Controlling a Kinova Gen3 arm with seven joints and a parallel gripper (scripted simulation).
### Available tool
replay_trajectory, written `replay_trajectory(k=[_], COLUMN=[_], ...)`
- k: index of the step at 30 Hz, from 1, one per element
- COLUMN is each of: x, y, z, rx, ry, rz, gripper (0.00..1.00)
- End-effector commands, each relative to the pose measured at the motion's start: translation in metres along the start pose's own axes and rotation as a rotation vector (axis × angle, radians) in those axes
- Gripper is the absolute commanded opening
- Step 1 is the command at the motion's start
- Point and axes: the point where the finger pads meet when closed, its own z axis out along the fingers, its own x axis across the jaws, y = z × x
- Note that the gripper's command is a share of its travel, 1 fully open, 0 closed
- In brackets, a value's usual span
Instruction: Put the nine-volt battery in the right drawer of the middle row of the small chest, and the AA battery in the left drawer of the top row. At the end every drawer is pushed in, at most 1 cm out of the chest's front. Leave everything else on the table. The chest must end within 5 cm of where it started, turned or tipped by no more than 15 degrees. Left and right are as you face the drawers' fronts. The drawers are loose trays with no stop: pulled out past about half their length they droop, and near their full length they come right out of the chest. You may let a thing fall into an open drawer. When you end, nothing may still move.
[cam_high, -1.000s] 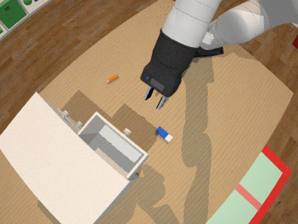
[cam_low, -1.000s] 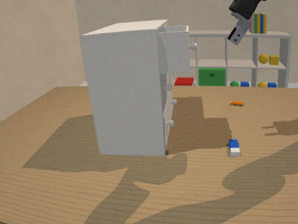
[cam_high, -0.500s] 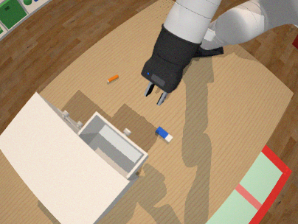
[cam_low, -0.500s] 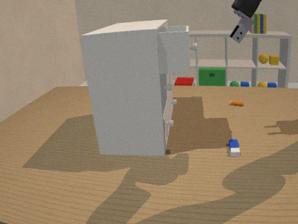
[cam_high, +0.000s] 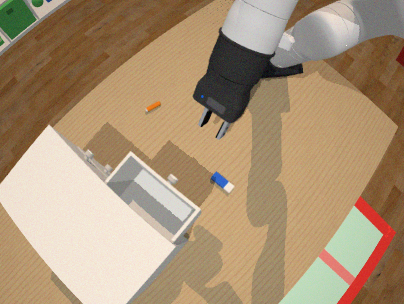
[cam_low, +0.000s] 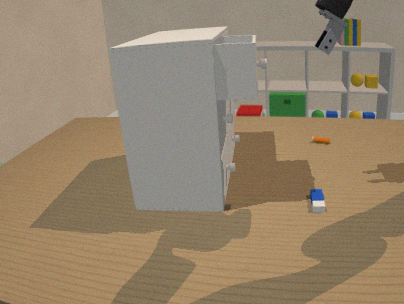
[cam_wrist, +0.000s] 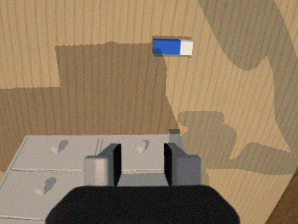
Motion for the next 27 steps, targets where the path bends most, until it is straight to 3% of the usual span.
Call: replay_trajectory(k=[1, 14, 16, 27], x=[-0.002, -0.002, -0.002, -0.001], y=[0.001, 0.000, 0.000, -0.002], z=[-0.003, -0.035, -0.035, -0.073], rx=[0.013, 0.174, 0.174, 0.365], ry=[-0.008, -0.008, -0.008, -0.009], rz=[-0.007, -0.006, -0.006, -0.005], gripper=[0.67, 0.67, 0.67, 0.67])
